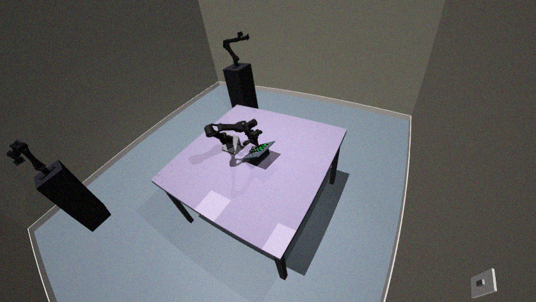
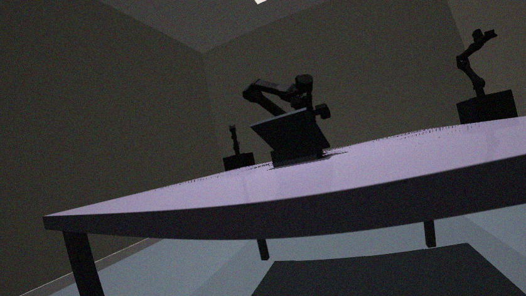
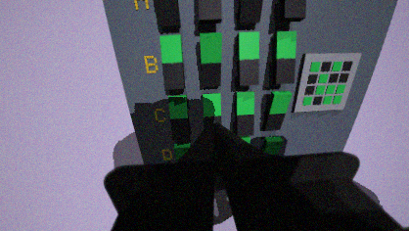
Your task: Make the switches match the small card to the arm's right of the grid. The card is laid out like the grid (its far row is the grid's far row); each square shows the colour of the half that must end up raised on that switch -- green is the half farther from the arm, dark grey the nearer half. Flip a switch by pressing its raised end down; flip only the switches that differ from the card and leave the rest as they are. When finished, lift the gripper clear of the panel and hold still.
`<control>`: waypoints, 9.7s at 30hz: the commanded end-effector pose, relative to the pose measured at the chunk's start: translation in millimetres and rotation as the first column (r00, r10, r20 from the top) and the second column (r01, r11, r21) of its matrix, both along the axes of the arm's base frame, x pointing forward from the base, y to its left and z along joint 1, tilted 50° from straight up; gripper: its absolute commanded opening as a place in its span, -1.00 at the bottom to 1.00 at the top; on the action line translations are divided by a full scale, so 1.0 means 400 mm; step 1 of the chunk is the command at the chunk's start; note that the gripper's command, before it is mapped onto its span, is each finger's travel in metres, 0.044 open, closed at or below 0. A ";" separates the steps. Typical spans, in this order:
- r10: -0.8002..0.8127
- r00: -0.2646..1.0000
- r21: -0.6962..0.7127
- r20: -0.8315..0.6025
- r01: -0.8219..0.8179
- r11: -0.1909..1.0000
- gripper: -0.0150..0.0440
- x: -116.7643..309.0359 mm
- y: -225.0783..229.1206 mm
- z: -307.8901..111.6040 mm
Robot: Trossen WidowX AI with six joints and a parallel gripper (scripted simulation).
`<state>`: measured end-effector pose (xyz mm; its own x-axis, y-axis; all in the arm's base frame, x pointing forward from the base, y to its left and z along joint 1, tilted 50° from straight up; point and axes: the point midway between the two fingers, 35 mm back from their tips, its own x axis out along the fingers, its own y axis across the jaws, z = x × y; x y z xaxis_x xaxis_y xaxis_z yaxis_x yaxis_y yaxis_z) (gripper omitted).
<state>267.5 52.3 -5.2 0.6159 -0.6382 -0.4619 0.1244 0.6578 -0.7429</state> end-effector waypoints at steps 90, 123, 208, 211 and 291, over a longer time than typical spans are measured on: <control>0.002 1.000 -0.006 -0.006 -0.002 1.000 -0.49 -0.011 -0.040 0.049; 0.002 1.000 -0.006 -0.006 -0.002 1.000 -0.49 -0.007 -0.045 0.046; 0.002 1.000 -0.006 -0.007 -0.002 1.000 -0.49 -0.092 -0.079 0.002; 0.002 1.000 -0.006 -0.007 -0.002 1.000 -0.49 -0.092 -0.079 0.002; -0.017 1.000 0.001 -0.026 0.017 1.000 -0.49 -0.079 0.099 0.120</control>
